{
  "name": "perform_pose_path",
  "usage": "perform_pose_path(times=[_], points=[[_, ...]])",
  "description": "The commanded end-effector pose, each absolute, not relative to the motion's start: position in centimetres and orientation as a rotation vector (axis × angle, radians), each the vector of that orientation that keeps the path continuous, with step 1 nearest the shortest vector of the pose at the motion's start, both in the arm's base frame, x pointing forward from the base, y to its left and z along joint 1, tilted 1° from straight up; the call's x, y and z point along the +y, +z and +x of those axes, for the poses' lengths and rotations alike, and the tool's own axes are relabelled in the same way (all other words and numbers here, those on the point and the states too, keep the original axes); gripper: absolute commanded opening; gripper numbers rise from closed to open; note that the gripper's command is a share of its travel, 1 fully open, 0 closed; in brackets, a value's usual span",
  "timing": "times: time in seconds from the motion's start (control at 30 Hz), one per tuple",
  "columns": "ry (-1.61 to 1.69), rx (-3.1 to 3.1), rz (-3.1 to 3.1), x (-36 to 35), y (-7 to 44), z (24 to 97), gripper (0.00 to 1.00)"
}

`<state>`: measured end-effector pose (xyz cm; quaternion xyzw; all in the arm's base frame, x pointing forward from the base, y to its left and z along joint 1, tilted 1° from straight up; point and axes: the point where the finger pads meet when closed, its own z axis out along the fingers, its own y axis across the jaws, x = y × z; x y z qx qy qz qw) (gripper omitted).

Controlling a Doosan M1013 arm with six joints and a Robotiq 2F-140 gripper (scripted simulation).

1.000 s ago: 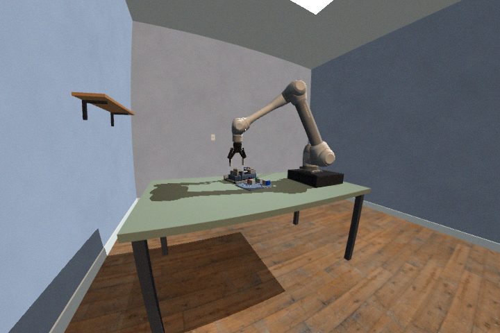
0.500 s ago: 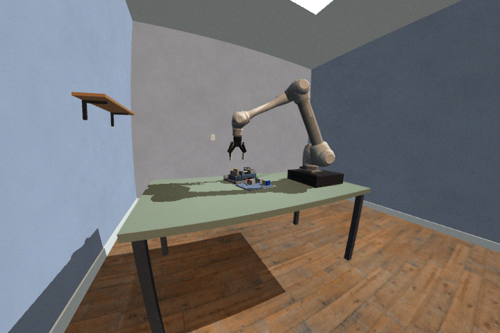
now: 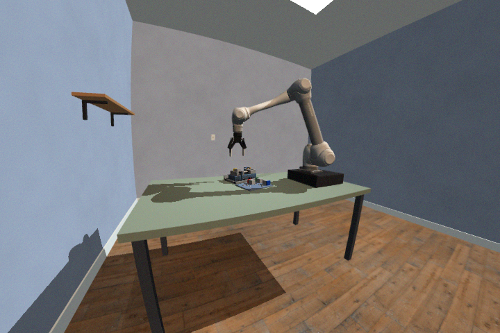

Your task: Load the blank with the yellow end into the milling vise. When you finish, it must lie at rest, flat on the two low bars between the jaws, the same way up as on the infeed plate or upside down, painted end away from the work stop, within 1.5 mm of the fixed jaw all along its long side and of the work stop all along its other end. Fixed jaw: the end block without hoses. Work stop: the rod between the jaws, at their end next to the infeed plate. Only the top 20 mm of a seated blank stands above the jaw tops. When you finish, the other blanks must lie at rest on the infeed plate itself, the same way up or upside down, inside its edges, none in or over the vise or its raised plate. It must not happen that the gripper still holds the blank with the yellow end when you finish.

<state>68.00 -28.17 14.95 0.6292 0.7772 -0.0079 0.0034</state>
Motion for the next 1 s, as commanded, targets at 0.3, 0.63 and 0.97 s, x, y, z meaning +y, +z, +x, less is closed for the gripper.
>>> perform_pose_path(times=[0.3, 0.63, 0.97], points=[[-0.025, 2.436, 1.973, -28.2, 15.5, 68.0, 1.00], [-0.025, 2.436, 1.973, -28.2, 14.9, 68.0, 1.00], [-0.025, 2.436, 1.973, -28.2, 14.6, 68.0, 1.00]])
